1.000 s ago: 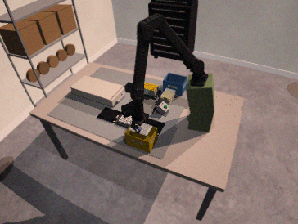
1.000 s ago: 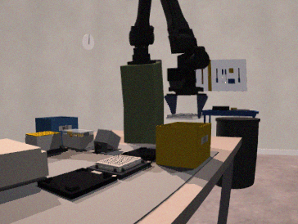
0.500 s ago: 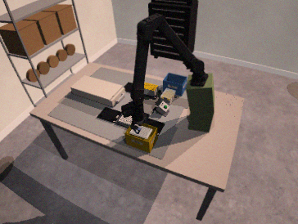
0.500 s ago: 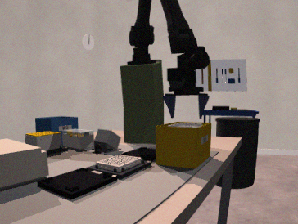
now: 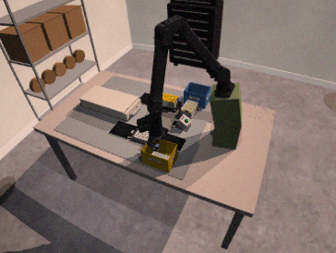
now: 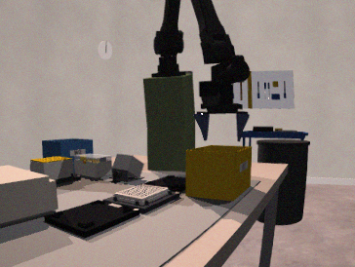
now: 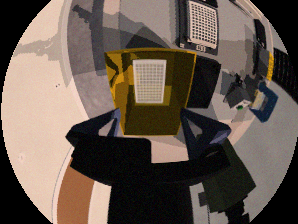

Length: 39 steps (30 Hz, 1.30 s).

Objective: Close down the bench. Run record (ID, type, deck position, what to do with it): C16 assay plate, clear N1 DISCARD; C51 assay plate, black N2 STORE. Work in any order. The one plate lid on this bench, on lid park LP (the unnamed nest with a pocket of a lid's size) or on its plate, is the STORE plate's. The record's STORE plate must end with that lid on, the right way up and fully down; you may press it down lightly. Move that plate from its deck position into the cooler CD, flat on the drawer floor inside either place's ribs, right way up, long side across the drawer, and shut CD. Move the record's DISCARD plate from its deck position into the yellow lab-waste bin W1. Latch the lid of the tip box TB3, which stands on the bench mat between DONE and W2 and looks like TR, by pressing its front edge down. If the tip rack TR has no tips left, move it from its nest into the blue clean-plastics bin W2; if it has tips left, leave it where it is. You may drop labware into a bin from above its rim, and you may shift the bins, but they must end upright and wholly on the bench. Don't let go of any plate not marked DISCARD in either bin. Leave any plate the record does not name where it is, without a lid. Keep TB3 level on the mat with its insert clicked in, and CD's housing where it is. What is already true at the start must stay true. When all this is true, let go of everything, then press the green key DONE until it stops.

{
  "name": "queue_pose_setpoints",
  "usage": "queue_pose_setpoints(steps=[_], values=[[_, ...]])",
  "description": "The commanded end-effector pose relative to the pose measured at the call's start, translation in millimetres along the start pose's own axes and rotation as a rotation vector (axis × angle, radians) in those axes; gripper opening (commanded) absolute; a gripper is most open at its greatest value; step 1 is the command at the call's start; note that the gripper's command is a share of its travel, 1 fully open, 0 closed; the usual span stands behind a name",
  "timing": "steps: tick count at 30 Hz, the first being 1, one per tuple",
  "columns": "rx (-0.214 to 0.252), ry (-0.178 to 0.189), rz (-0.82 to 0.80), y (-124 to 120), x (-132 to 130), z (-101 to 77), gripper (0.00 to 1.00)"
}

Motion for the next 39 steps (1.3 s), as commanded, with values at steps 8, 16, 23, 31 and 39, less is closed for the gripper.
queue_pose_setpoints(steps=[8,16,23,31,39], values=[[-0.021,0.015,0.009,7,6,-5.5,1.0],[-0.034,0.026,0.002,16,-18,-11.5,1.0],[-0.019,0.012,0.0,16,-40,-4.6,1.0],[-0.036,0.022,0.001,28,-70,-12.7,1.0],[-0.02,0.01,-0.001,29,-95,-6.7,1.0]])
Point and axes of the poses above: the point where the finger pads meet when closed, its own z axis out along the fingers, its own x axis across the jaws, y = z × x, the point moved 8 cm from there along -z, back along the fingers, and after that the axes turned 5 degrees about -z, right-handed, at the moved point
